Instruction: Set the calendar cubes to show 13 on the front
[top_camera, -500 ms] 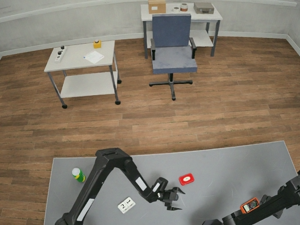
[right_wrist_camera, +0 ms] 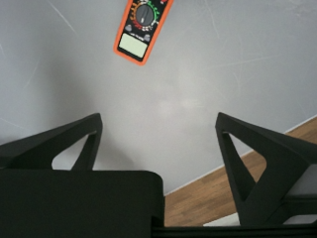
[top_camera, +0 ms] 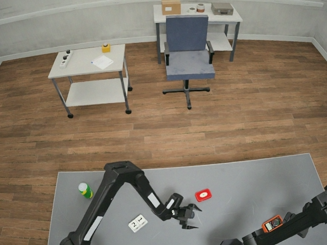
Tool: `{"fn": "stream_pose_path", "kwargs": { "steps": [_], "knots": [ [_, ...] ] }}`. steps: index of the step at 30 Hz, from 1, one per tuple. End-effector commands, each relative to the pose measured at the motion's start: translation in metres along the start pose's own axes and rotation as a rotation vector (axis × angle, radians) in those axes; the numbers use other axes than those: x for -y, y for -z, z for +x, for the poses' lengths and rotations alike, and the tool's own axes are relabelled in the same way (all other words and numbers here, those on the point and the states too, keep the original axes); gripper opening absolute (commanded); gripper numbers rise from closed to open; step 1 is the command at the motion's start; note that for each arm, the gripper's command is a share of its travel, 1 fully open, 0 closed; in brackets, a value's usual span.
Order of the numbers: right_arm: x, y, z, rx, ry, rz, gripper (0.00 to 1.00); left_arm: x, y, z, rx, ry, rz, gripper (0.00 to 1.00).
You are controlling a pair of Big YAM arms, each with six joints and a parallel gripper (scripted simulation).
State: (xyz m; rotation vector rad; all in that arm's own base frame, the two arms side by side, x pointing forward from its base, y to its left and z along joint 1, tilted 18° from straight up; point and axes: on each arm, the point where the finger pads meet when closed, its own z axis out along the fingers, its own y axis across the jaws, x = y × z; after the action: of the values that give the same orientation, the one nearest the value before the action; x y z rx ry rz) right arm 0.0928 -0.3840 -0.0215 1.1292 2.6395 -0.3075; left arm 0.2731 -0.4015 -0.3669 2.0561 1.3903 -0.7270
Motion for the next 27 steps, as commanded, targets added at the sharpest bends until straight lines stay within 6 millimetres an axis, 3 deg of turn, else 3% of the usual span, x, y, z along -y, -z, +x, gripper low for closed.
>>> {"fn": "stream_pose_path", "kwargs": {
  "steps": [1,4,8,17,19,23,27],
  "knots": [
    [0.001,0.002,-0.002,0.006,0.001,0.004,1.00,-0.004,0.000,-0.004,0.005,-0.006,-0.004,1.00],
    [-0.002,0.001,-0.003,0.007,0.023,0.001,1.00,-0.004,0.002,-0.005,0.000,-0.019,0.001,1.00],
    [-0.024,0.002,-0.010,0.030,0.114,-0.021,1.00,-0.006,0.017,-0.002,-0.038,-0.081,0.010,1.00],
    [-0.174,0.000,-0.020,0.125,0.585,-0.233,1.00,0.032,0.082,0.029,-0.341,-0.211,0.142,1.00],
    [-0.174,0.000,-0.020,0.125,0.585,-0.233,1.00,0.032,0.082,0.029,-0.341,-0.211,0.142,1.00],
    [-0.246,0.010,-0.005,0.183,0.821,-0.343,1.00,0.051,0.111,0.042,-0.494,-0.274,0.207,1.00],
    [-0.300,0.015,0.022,0.206,0.995,-0.448,1.00,0.067,0.133,0.052,-0.618,-0.324,0.255,1.00]
  ]
}}
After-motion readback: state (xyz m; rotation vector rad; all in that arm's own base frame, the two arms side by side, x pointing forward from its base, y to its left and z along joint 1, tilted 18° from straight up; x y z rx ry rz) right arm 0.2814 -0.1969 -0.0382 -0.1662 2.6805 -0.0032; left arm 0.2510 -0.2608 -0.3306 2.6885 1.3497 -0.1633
